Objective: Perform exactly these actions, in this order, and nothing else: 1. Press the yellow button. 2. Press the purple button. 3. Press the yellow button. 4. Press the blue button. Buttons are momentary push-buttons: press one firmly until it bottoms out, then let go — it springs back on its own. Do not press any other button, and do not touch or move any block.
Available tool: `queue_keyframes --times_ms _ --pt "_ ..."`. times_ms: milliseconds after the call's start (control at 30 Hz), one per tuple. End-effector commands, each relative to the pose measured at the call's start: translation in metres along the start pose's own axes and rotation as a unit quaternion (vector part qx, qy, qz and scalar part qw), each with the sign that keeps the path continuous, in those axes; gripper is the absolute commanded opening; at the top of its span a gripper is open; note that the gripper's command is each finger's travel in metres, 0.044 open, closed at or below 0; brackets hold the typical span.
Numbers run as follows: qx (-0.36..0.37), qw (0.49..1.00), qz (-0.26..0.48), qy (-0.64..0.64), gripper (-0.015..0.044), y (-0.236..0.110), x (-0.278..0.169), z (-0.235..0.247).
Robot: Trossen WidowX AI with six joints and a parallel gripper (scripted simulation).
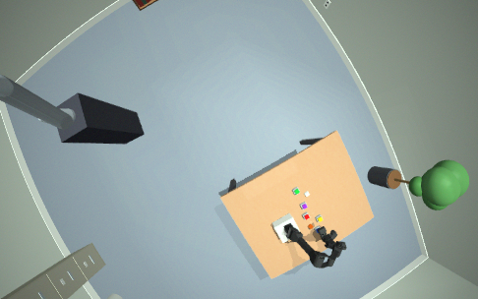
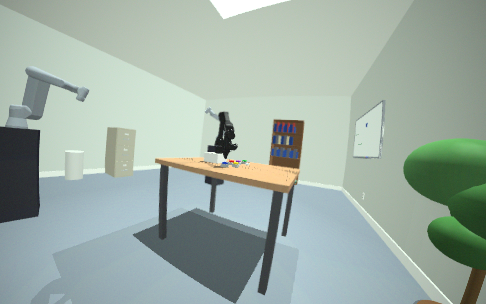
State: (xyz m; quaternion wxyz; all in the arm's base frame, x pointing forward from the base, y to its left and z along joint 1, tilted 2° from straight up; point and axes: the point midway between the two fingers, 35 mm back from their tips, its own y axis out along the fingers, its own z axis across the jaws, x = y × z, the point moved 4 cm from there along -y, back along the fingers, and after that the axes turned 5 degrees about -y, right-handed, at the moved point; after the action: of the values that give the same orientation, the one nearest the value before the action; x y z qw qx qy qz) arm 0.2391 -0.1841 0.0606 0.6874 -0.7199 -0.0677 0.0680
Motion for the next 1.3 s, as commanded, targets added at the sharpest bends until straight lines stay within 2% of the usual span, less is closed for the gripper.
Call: queue_keyframes --times_ms 0,600,1200,1267 --pt "-0.003 1.000 -0.003 -0.002 0.0020 0.005 0.000 -0.001" --pt "-0.003 1.000 -0.002 -0.002 0.0020 0.033 0.000 -0.001" --pt "-0.003 1.000 -0.002 -0.002 0.0020 0.034 0.000 -0.001" --pt "-0.004 1.000 -0.004 -0.001 0.0020 0.022 0.001 -0.001"
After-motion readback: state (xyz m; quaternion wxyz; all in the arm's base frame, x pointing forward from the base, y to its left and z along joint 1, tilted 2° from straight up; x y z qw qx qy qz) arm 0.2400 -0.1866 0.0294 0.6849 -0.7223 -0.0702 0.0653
